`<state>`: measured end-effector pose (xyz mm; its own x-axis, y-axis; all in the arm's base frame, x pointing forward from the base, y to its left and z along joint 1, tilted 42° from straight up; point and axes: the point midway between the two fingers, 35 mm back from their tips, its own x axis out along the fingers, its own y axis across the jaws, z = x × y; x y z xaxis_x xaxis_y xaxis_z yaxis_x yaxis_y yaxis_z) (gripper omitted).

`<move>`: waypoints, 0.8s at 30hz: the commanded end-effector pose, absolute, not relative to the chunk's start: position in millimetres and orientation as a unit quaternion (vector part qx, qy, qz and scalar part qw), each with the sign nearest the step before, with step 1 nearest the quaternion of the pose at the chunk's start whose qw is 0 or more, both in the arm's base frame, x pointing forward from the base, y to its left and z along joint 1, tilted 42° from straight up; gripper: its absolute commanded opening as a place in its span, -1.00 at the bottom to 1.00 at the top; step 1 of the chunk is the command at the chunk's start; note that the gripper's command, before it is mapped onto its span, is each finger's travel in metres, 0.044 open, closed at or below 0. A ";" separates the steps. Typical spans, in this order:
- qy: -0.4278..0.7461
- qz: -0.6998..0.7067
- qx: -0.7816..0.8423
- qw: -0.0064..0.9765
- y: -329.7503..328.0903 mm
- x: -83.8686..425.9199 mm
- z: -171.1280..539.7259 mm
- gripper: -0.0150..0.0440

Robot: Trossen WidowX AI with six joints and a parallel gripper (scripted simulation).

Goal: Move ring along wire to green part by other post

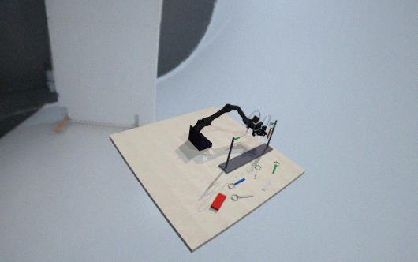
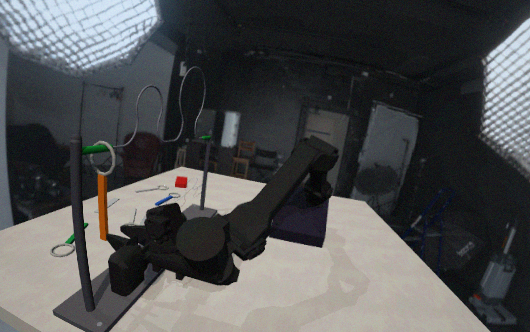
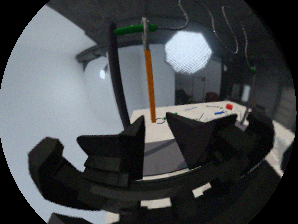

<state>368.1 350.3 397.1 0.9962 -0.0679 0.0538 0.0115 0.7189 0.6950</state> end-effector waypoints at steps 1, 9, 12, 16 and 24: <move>-0.036 -0.020 0.375 0.926 352.1 377.0 396.1 0.05; -0.037 -0.020 0.375 0.926 351.7 389.7 397.4 0.05; -0.037 -0.020 0.375 0.926 351.5 394.4 397.8 0.05; -0.037 -0.020 0.375 0.926 351.0 400.8 398.3 0.05; -0.038 -0.019 0.374 0.926 349.7 413.6 399.2 0.05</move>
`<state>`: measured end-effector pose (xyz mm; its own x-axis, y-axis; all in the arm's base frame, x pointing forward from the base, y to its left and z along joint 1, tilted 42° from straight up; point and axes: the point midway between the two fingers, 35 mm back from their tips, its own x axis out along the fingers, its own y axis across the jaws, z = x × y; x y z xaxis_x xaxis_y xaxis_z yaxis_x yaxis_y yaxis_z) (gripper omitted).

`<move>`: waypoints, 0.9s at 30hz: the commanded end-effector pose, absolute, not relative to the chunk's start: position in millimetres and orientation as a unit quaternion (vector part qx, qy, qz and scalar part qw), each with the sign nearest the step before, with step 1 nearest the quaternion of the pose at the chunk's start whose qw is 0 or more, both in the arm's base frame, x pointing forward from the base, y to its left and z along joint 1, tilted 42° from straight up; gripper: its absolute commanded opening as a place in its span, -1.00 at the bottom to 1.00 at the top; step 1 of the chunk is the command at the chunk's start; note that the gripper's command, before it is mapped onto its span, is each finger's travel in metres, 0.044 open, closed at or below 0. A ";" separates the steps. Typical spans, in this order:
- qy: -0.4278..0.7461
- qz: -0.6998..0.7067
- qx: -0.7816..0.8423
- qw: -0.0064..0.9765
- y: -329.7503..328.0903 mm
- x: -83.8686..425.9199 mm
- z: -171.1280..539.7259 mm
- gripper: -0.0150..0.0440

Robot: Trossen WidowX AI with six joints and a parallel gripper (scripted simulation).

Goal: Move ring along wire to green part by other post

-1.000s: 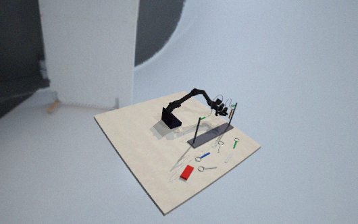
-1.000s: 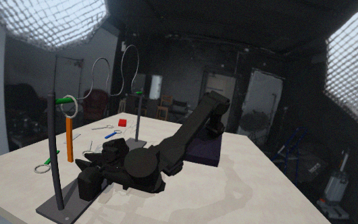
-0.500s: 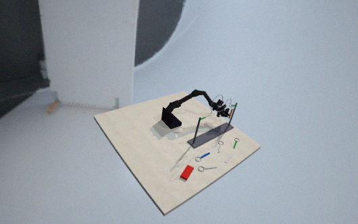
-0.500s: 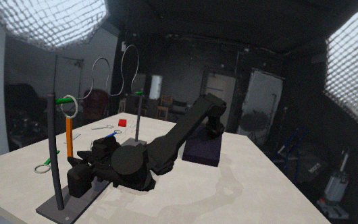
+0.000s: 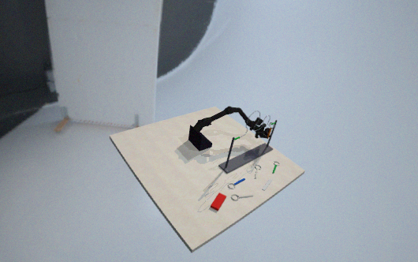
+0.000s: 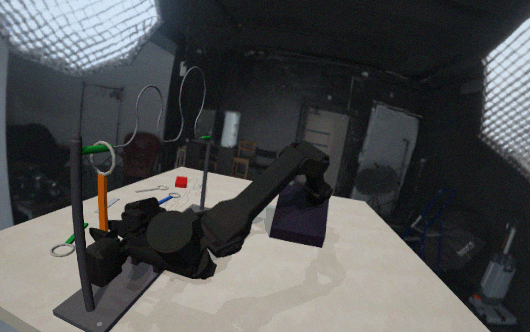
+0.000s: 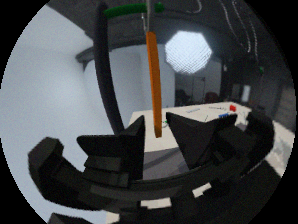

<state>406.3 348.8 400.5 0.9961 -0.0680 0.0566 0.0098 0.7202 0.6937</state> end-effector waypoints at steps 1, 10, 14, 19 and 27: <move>-0.038 -0.019 0.374 0.926 349.5 415.2 399.3 0.05; -0.038 -0.019 0.374 0.926 348.7 420.7 399.5 0.05; -0.038 -0.019 0.374 0.926 348.7 420.7 399.5 0.05; -0.038 -0.019 0.374 0.926 348.7 420.7 399.5 0.05; -0.038 -0.019 0.374 0.926 348.7 420.7 399.5 0.05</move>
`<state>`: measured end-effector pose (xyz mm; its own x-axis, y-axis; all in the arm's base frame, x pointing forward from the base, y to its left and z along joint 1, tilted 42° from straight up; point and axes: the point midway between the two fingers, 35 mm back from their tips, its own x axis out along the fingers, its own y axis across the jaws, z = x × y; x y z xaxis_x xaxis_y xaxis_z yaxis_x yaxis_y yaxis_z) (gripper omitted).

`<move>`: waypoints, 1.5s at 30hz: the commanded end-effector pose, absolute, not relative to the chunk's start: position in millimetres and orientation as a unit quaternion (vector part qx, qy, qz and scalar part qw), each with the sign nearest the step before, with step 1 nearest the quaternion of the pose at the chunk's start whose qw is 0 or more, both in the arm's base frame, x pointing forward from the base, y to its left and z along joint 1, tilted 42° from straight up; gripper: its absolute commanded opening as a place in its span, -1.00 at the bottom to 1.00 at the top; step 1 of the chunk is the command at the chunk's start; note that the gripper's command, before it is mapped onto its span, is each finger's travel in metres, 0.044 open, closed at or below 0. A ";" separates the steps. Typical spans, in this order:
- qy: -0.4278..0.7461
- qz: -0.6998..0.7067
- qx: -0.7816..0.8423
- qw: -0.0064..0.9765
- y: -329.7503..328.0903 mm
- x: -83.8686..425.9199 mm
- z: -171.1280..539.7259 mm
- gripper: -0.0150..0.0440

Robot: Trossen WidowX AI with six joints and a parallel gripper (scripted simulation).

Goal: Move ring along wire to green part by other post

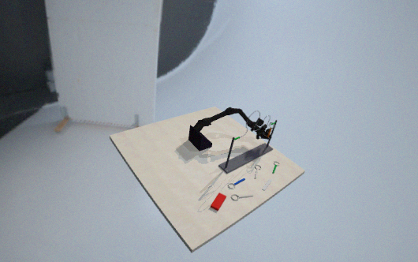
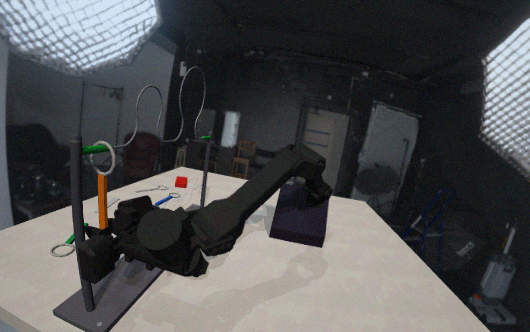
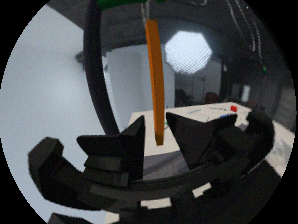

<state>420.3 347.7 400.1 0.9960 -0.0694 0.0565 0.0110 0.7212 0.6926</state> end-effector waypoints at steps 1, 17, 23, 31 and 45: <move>-0.039 -0.022 0.373 0.927 347.7 420.3 400.1 -0.04; -0.039 -0.022 0.373 0.927 347.7 420.3 400.1 -1.00; -0.040 -0.020 0.374 0.926 338.6 419.3 408.5 -1.00; -0.040 -0.020 0.374 0.926 335.4 418.9 411.4 -1.00; -0.040 -0.020 0.374 0.926 335.4 418.9 411.4 -1.00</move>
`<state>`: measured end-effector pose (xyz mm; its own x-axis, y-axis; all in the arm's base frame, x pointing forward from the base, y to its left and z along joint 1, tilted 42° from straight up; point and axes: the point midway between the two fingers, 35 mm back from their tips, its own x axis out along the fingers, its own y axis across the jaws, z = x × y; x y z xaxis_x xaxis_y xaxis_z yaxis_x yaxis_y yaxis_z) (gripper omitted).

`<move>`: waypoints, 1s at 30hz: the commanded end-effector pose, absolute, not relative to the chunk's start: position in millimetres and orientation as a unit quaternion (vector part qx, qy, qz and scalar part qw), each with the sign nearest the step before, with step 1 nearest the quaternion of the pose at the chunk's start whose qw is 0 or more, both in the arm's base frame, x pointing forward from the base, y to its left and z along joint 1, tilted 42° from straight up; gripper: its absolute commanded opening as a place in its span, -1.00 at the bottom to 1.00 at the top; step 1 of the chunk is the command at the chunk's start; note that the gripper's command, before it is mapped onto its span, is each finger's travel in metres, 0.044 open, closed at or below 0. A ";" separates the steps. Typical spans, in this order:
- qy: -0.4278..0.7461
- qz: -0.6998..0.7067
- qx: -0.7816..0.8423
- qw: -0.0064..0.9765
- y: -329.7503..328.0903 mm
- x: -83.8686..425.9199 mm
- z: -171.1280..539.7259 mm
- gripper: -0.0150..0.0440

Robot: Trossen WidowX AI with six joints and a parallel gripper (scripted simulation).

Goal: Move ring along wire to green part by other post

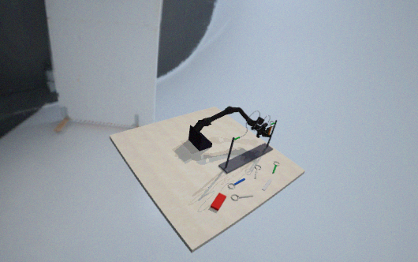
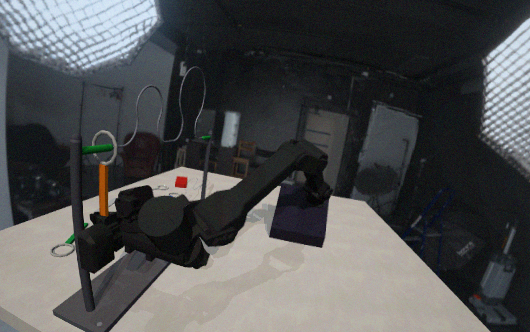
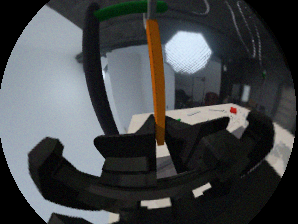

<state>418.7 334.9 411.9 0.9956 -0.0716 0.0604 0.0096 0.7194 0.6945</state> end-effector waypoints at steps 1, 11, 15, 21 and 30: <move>-0.040 -0.020 0.374 0.926 335.4 418.9 411.4 -1.00; -0.040 -0.020 0.374 0.926 333.6 418.9 409.6 -1.00; -0.035 -0.018 0.374 0.927 331.7 417.6 407.7 -1.00; 0.010 0.000 0.374 0.927 327.6 405.5 404.0 -1.00; 0.084 0.029 0.371 0.924 319.1 385.7 399.4 -1.00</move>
<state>393.5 322.5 404.7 0.9940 0.0730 -0.0810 0.0033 0.7219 0.6920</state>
